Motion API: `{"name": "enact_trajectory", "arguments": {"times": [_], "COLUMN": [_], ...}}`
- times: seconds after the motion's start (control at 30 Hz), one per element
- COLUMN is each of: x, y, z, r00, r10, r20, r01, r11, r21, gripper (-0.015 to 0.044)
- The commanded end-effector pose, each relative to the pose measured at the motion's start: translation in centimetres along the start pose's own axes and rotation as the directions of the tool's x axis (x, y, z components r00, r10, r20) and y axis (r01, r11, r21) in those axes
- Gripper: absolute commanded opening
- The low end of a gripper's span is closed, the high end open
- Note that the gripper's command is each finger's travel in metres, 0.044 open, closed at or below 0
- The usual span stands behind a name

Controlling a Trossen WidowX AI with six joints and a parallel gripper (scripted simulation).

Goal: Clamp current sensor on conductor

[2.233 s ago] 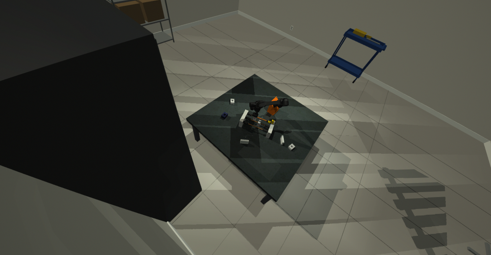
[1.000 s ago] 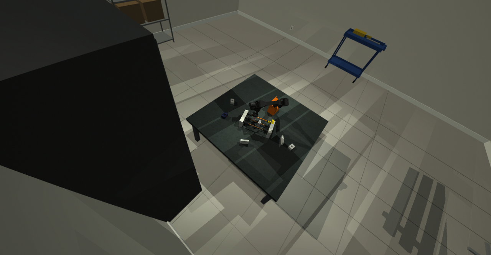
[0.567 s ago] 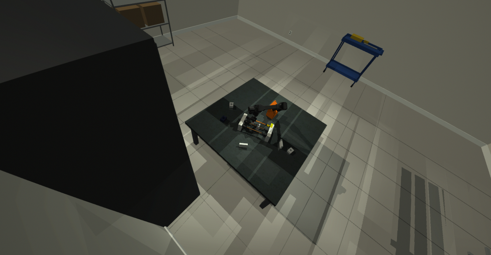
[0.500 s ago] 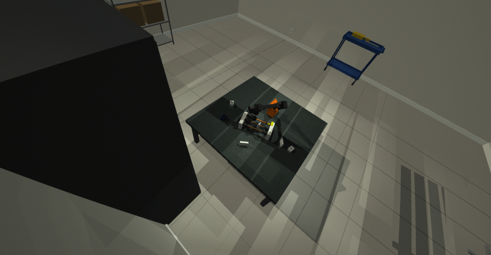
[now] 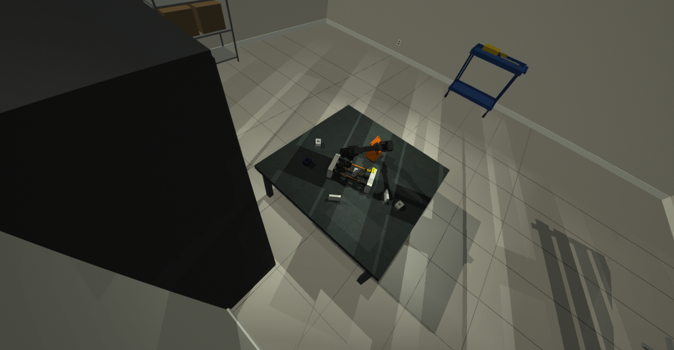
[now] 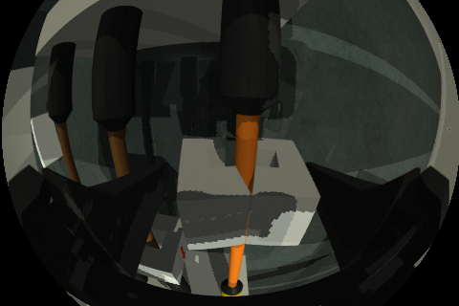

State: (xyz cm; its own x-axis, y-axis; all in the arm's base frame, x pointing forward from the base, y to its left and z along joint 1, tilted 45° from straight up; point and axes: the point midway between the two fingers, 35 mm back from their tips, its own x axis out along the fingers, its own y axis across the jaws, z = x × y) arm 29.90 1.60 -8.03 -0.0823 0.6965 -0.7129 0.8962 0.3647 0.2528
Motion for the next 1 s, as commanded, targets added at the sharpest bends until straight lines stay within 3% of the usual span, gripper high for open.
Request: {"name": "enact_trajectory", "arguments": {"times": [0.0, 0.23, 0.97], "x": [0.6, 1.6, 1.3], "y": [-0.1, -0.1, 0.0], "z": [-0.1, -0.1, 0.0], "r00": [1.000, 1.000, 1.000], "r10": [0.002, 0.003, 0.001], "r20": [-0.004, -0.005, -0.001], "r01": [-0.002, -0.003, -0.001], "r11": [1.000, 1.000, 1.000], "r21": [0.009, 0.009, 0.000], "gripper": [0.0440, 0.0440, 0.0293]}}
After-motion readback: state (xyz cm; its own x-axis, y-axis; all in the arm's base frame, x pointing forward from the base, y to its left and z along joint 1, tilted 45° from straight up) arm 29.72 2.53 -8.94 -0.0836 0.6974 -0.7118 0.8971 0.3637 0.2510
